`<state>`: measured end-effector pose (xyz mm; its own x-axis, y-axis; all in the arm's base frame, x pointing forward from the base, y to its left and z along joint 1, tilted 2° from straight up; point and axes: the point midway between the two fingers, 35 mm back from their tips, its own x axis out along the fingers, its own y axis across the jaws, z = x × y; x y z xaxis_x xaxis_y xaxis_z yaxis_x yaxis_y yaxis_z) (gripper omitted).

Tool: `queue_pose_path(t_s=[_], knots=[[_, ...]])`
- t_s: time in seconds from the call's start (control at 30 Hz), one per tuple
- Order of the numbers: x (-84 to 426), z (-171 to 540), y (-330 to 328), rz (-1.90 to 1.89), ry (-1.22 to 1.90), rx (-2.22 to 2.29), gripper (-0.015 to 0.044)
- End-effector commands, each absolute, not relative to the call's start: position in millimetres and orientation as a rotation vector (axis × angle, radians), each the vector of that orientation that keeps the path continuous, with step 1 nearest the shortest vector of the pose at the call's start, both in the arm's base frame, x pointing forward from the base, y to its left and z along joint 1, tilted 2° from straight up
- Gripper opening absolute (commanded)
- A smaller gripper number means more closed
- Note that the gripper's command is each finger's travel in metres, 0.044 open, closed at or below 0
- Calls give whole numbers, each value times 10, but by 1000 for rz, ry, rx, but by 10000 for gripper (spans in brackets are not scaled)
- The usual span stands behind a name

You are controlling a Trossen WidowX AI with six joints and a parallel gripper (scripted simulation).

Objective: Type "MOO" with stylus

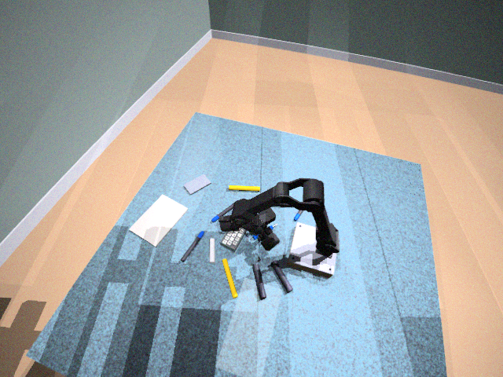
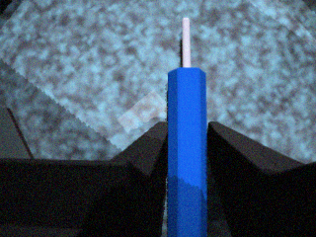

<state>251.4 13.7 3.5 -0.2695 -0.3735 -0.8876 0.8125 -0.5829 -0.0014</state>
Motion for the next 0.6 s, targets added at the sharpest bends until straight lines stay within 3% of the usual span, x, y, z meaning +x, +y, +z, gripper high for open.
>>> queue_pose_path(t_s=[0.0, 0.57], knots=[[2516, 37, 140, -1933, 605, 1175, 0], [2518, 508, 128, -1924, 604, 1182, 0]])
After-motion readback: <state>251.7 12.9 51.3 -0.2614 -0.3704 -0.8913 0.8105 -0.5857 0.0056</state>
